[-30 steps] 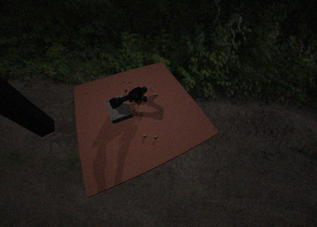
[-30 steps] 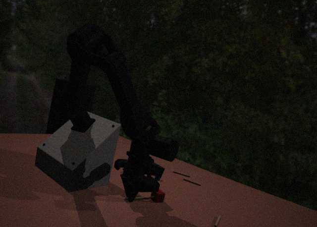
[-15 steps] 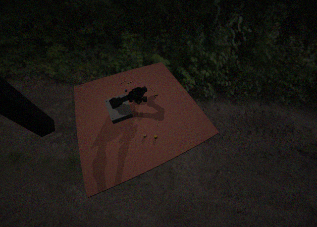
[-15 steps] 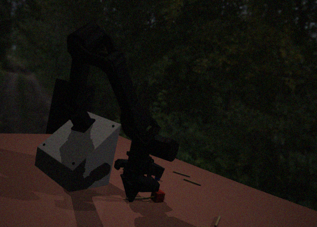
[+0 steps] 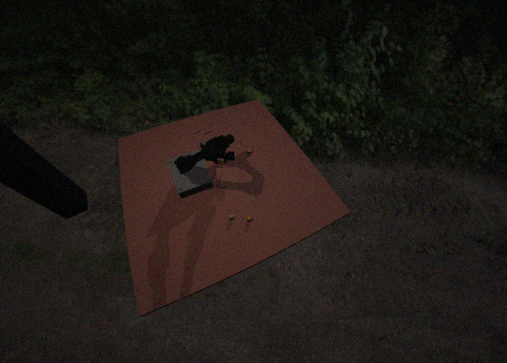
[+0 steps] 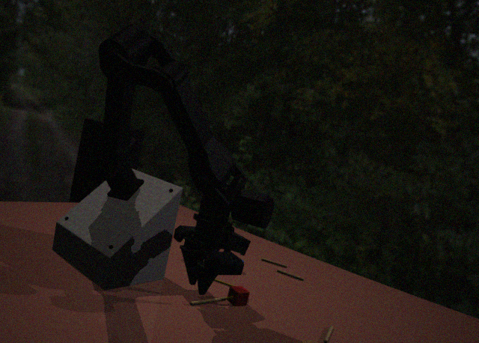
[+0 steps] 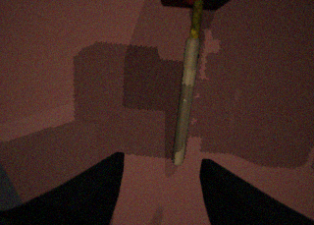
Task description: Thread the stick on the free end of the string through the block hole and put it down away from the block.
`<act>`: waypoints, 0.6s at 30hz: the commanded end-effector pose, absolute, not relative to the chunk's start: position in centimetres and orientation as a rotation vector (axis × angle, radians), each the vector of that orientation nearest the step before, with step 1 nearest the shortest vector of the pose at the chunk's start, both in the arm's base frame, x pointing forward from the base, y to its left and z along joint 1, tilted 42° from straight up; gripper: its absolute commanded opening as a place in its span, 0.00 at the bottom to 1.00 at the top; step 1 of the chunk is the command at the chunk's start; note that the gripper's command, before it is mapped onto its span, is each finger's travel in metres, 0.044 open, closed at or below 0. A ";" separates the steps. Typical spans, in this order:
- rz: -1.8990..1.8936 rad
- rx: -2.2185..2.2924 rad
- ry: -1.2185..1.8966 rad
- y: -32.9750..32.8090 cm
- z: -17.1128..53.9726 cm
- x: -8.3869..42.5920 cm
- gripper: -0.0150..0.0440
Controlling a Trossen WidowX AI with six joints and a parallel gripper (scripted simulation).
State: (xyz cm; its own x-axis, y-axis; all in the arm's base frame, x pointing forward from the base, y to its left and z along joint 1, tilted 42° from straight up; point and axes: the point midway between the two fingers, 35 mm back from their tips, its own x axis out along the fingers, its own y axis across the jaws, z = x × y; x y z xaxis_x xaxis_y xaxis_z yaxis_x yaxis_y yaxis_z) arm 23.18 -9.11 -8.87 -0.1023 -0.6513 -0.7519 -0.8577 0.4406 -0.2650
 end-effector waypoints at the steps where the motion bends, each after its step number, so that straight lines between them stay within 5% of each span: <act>1: 0.282 -1.290 1.801 -6.0 -5.2 24.3 0.61; 6: 0.281 -1.291 1.801 -5.8 -5.0 24.3 0.61; 15: 0.280 -1.300 1.779 -4.7 -3.9 24.9 1.00; 18: 0.279 -1.299 1.780 -4.1 -3.2 25.0 1.00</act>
